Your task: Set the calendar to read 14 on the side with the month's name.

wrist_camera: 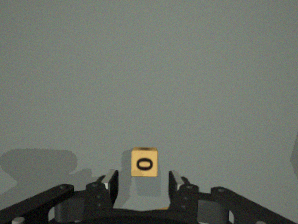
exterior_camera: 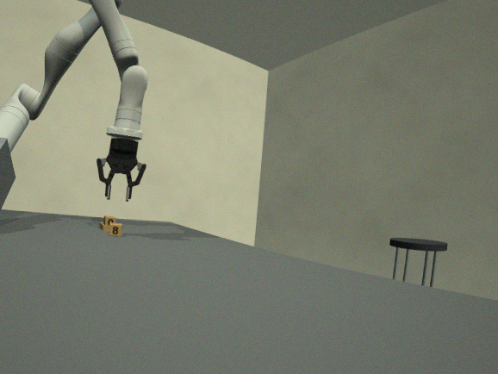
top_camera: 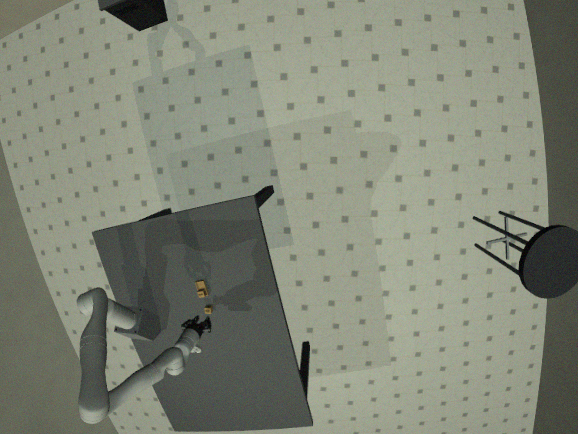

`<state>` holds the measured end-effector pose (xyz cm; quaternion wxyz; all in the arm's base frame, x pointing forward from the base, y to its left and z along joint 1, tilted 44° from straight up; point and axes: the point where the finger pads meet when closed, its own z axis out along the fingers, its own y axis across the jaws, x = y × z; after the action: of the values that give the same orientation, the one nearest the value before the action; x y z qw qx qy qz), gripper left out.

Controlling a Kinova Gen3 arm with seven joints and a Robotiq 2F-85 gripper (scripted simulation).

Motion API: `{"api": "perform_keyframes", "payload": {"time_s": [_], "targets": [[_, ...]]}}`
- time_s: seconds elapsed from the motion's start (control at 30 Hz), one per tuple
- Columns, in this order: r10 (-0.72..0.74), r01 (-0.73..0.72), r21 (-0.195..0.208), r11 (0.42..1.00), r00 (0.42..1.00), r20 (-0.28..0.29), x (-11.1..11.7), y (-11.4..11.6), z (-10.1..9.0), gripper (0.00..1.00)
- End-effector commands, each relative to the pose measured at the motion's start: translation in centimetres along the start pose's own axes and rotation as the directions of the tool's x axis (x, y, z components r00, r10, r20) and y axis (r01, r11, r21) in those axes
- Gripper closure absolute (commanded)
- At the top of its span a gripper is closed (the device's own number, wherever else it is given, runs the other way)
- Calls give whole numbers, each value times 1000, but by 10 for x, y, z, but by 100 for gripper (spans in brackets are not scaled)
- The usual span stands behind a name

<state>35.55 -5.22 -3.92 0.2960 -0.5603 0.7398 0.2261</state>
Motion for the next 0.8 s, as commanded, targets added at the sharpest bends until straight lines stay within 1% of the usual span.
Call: {"api": "perform_keyframes", "payload": {"time_s": [0.0, 0.3, 0.77], "targets": [[0, 0, 1, 1000, 1000, -1, 0, 0, -1, 52], [0, 0, 0, 1000, 1000, 0, 0, 0, 1, 52], [0, 0, -1, 1000, 1000, 1, 0, 0, 13, 52]]}}
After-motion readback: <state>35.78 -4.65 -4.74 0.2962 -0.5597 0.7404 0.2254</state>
